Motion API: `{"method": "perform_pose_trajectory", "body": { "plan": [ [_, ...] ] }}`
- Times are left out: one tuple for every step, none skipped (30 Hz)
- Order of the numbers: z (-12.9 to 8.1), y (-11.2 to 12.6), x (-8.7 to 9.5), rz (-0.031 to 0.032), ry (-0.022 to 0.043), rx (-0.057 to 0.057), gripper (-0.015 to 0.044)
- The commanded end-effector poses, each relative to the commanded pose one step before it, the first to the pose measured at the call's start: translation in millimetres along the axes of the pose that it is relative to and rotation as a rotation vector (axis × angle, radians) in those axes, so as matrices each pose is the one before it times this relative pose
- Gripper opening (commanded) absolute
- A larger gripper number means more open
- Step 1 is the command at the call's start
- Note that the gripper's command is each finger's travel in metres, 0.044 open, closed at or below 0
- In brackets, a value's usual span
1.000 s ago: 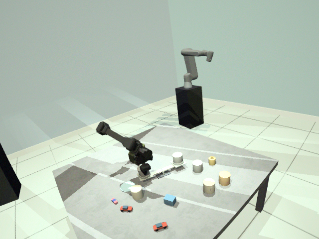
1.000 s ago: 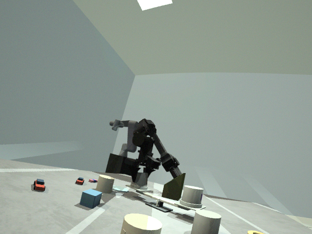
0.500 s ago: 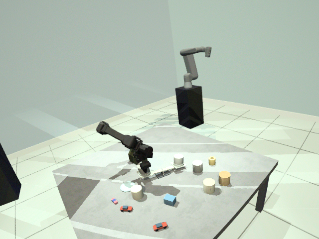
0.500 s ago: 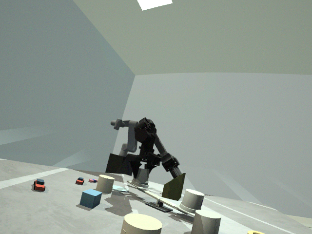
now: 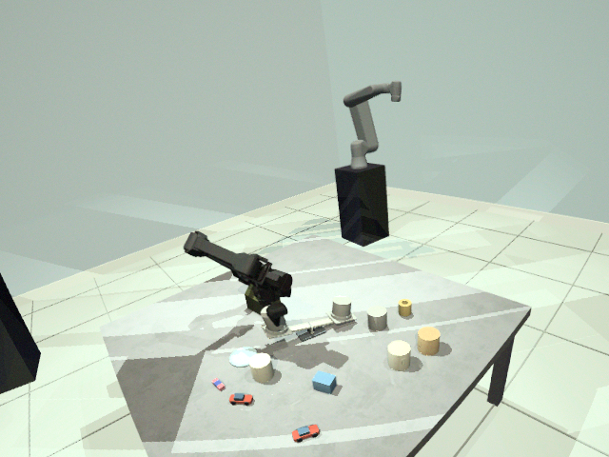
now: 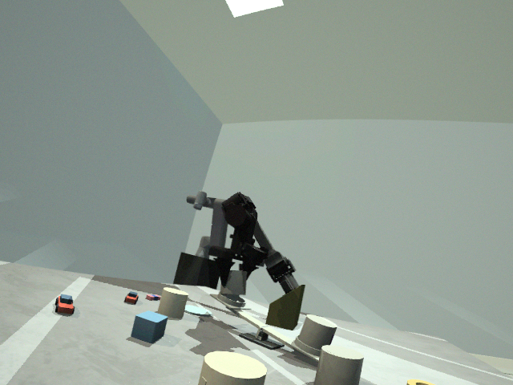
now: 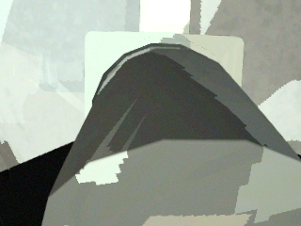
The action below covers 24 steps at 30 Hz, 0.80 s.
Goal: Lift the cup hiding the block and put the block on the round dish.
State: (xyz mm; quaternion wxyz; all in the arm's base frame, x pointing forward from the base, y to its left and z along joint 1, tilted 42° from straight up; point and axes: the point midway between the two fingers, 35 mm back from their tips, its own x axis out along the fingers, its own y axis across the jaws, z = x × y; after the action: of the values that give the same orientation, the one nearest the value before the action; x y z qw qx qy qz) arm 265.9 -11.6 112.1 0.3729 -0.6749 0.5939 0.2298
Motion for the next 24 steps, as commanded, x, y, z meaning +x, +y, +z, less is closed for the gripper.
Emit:
{"method": "perform_pose_trajectory", "body": {
  "plan": [
    [-0.09,-3.12,-8.37,-0.01119,-0.00353,0.0096,0.0],
    [0.0,0.06,-1.28,0.00005,0.00004,0.0,0.0],
    [-0.01,0.07,-1.28,0.00004,0.00005,0.0,0.0],
    [-0.01,0.07,-1.28,0.00004,0.00006,0.0,0.0],
    [-0.02,0.08,-1.28,0.00004,0.00007,0.0,0.0],
    [-0.02,0.08,-1.28,0.00003,0.00008,0.0,0.0],
    [-0.03,0.09,-1.28,0.00003,0.00009,0.0,0.0],
    [-0.04,0.09,-1.28,0.00003,0.0001,0.0,0.0],
    [-0.04,0.1,-1.28,0.00002,0.00011,0.0,0.0],
    [-0.05,0.1,-1.28,0.00002,0.00012,0.0,0.0],
    [-0.05,0.11,-1.28,0.00001,0.00013,0.0,0.0],
    [-0.06,0.11,-1.28,0.00001,0.00014,0.0,0.0],
    [-0.06,0.12,-1.28,0.00001,0.00015,0.0,0.0],
    [-0.07,0.12,-1.28,0.0,0.00016,0.0,0.0],
    [-0.07,0.13,-1.28,0.0,0.00017,0.0,0.0],
    [-0.08,0.13,-1.28,-0.00001,0.00018,0.0,0.0],
    [-0.08,0.13,-1.28,-0.00001,0.00019,0.0,0.0],
    [-0.09,0.14,-1.28,-0.00002,0.0002,0.0,0.0],
    [-0.09,0.14,-1.28,-0.00002,0.00021,0.0,0.0],
    [-0.1,0.15,-1.28,-0.00002,0.00022,0.0,0.0],
    [-0.11,0.15,-1.28,-0.00003,0.00023,0.0,0.0],
    [-0.11,0.16,-1.28,-0.00003,0.00024,0.0,0.0],
    [-0.12,0.16,-1.28,-0.00004,0.00025,0.0,0.0],
    [-0.12,0.17,-1.28,-0.00004,0.00026,0.0,0.0]
  ]
}}
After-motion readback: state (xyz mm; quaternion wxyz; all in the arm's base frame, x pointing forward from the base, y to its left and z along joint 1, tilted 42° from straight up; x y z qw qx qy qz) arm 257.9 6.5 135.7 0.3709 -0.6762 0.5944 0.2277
